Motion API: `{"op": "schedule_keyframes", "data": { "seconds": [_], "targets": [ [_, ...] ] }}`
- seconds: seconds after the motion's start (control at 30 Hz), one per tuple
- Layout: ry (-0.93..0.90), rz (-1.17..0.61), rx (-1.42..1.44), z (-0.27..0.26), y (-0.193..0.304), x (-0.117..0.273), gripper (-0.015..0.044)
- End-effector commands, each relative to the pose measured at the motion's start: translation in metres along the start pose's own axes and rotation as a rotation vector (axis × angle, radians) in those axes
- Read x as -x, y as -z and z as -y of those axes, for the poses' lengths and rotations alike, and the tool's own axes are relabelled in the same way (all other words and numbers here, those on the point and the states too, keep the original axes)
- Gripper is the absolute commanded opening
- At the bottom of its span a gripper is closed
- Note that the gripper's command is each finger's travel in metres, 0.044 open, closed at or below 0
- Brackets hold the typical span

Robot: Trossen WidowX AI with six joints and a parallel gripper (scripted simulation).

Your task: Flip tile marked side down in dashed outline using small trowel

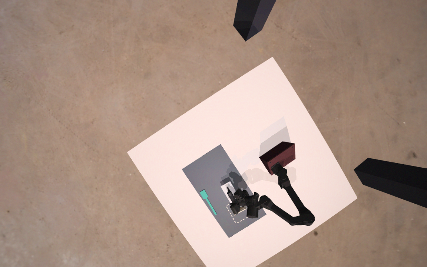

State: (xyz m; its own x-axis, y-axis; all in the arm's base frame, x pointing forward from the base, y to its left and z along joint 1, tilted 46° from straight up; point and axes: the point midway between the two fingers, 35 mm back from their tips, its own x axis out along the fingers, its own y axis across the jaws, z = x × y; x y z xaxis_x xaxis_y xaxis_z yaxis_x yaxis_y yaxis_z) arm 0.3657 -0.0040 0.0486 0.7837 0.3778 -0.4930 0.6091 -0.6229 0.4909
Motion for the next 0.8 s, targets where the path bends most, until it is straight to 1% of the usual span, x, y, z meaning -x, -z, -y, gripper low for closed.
{"op": "schedule_keyframes", "data": {
  "seconds": [0.0,0.17,0.67,0.77],
  "targets": [
    [-0.023,0.004,0.0,-0.006,0.005,0.001,0.0],
    [-0.023,0.006,0.0,-0.007,0.003,0.002,0.0],
    [-0.023,0.009,0.003,-0.027,-0.051,0.02,0.0],
    [-0.024,0.005,0.002,-0.029,-0.055,0.022,0.0]
  ]
}}
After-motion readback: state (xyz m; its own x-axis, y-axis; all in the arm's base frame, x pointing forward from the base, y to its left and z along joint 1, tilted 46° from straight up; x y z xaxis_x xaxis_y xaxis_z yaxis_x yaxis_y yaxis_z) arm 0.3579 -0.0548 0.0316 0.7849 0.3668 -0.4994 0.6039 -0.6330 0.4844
